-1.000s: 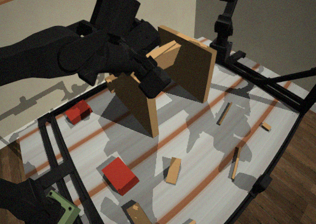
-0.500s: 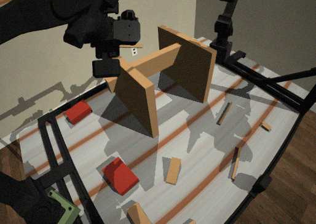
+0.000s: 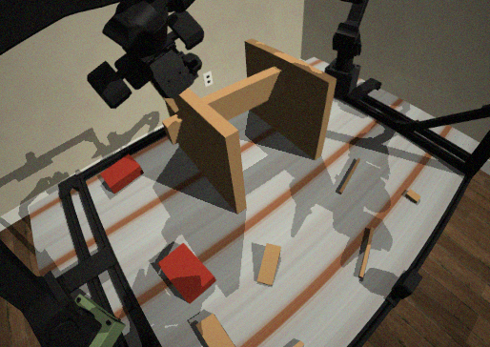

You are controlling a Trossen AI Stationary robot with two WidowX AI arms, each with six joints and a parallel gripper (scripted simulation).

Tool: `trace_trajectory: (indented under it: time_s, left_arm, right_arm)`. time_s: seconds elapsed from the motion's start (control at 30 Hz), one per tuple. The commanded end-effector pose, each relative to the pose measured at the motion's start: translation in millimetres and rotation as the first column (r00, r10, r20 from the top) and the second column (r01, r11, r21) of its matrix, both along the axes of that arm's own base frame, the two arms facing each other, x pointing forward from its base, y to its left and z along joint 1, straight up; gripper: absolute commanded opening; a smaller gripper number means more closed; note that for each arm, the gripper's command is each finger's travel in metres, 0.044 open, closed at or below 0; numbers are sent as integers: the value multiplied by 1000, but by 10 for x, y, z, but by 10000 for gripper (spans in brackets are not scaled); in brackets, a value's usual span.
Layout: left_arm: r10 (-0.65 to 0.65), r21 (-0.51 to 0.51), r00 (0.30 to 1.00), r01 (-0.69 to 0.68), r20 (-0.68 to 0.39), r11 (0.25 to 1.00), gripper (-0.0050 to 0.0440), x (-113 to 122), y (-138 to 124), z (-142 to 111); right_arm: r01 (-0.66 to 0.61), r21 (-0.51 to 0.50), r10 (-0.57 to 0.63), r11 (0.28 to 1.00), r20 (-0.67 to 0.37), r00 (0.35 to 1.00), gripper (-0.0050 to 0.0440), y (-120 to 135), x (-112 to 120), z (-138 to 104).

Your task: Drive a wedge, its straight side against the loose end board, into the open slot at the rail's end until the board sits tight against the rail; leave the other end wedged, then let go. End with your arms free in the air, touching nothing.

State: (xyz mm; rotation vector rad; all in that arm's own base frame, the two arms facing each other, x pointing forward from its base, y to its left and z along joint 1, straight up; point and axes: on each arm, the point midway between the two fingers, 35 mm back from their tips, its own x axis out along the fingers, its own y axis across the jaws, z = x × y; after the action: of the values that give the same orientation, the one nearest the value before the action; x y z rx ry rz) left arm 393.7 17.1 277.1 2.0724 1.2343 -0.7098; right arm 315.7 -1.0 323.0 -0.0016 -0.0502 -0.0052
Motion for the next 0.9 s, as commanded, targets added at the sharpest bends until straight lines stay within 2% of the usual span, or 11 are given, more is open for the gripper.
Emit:
trace_trajectory:
  time_s: [0.0,0.13,0.67,0.87]
  left_arm:
    - [-77,55,992,82,-97,995,0,1,-70,-30]
    - [-96,92,984,111,-151,990,0,-24,27,36]
    - [-92,87,986,105,-140,991,0,-28,11,37]
    - [-90,84,987,102,-135,991,0,60,-34,5]
  right_arm:
    - [-5,1,5,1000,0,1000,440,10,0,-1]
    - [-5,1,5,1000,0,1000,440,10,0,-1]
    - [-5,1,5,1000,0,1000,440,10,0,-1]
    - [-5,1,5,1000,0,1000,440,10,0,-1]
